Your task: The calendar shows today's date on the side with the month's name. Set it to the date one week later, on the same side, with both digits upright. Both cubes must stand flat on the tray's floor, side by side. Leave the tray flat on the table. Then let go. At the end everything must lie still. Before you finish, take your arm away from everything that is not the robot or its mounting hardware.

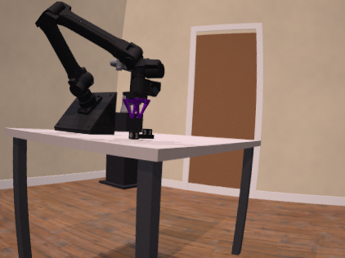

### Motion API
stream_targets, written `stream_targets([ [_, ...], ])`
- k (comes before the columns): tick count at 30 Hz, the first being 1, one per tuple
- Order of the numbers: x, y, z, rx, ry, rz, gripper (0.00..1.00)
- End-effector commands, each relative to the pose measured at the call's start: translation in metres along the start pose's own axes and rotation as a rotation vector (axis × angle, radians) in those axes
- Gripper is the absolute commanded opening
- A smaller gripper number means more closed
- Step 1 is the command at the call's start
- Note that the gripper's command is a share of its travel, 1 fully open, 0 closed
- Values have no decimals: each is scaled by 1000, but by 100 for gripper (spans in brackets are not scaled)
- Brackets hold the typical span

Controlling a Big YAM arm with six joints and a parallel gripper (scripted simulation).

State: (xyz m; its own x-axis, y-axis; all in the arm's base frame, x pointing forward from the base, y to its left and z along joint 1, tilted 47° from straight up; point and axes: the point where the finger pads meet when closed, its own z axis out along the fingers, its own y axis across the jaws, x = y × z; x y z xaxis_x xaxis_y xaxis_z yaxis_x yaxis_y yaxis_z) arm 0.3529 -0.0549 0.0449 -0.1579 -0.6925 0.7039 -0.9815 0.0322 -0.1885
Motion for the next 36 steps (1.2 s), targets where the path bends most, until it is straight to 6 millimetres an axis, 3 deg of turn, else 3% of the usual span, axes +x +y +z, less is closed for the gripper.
stream_targets([
  [1, 0, -21, -25, 37, -16, 67, 44],
  [8, 0, -21, -33, 36, -17, 66, 44],
  [9, 0, -21, -33, 36, -17, 66, 100],
  [36, 0, -21, -33, 36, -17, 66, 100],
])
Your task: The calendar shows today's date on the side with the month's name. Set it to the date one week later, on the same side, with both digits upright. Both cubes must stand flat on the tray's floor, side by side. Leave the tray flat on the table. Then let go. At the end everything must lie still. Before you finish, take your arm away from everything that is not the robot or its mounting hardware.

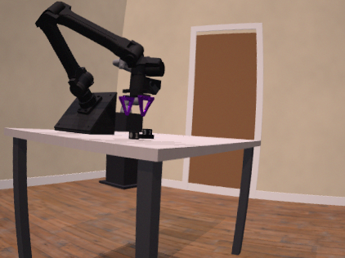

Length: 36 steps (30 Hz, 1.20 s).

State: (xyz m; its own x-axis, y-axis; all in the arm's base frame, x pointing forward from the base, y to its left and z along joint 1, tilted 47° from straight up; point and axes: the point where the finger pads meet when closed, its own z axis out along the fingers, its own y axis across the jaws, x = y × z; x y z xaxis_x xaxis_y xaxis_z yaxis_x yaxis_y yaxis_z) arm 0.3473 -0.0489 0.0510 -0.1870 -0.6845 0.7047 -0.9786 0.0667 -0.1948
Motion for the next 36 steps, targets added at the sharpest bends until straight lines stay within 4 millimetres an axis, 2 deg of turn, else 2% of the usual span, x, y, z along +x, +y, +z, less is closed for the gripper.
stream_targets([
  [1, -2, -25, -24, 56, -27, 38, 100],
  [28, -2, -25, -24, 56, -27, 41, 100],
  [33, -1, -25, -24, 56, -29, 84, 100],
  [36, -1, -25, -24, 57, -32, 200, 100],
])
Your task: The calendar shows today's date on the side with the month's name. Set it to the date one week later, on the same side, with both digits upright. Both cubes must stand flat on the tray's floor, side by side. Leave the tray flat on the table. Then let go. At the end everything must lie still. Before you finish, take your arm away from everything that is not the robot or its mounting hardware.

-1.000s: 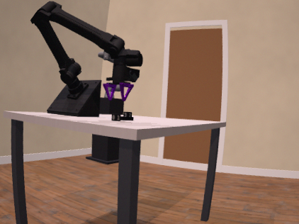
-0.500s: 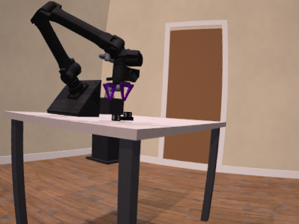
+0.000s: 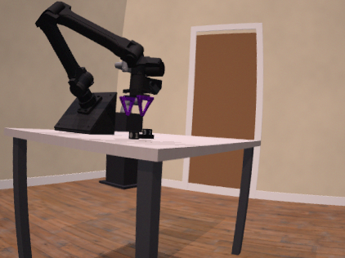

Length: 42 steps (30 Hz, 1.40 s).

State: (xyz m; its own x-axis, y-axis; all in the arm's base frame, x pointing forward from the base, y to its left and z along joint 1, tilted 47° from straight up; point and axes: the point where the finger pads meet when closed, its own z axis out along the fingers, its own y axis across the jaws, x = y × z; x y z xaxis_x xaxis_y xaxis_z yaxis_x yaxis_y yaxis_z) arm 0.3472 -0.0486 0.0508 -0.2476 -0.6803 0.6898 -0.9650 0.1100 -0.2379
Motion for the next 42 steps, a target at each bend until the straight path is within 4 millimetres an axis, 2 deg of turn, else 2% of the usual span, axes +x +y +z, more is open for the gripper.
stream_targets([
  [1, -2, -26, -24, 57, -33, 184, 100],
  [19, -4, -27, -21, 55, -45, 577, 100],
  [42, 3, -28, -17, 40, -51, 1077, 100],
])
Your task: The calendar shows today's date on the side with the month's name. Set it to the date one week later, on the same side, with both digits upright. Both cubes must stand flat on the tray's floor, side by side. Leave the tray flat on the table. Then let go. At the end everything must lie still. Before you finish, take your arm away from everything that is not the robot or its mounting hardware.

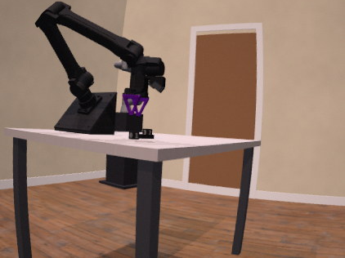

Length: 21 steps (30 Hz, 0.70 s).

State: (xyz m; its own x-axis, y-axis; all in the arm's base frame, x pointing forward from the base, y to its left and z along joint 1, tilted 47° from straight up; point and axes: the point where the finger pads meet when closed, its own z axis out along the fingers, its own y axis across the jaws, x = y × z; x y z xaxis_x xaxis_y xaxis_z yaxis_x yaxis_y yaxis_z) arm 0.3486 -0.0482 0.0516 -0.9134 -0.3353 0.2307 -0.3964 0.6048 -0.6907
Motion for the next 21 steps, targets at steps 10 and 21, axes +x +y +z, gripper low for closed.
stream_targets([
  [10, -19, -19, -13, 8, -52, 357, 100],
  [21, -16, -21, -12, 3, -48, 567, 100],
])
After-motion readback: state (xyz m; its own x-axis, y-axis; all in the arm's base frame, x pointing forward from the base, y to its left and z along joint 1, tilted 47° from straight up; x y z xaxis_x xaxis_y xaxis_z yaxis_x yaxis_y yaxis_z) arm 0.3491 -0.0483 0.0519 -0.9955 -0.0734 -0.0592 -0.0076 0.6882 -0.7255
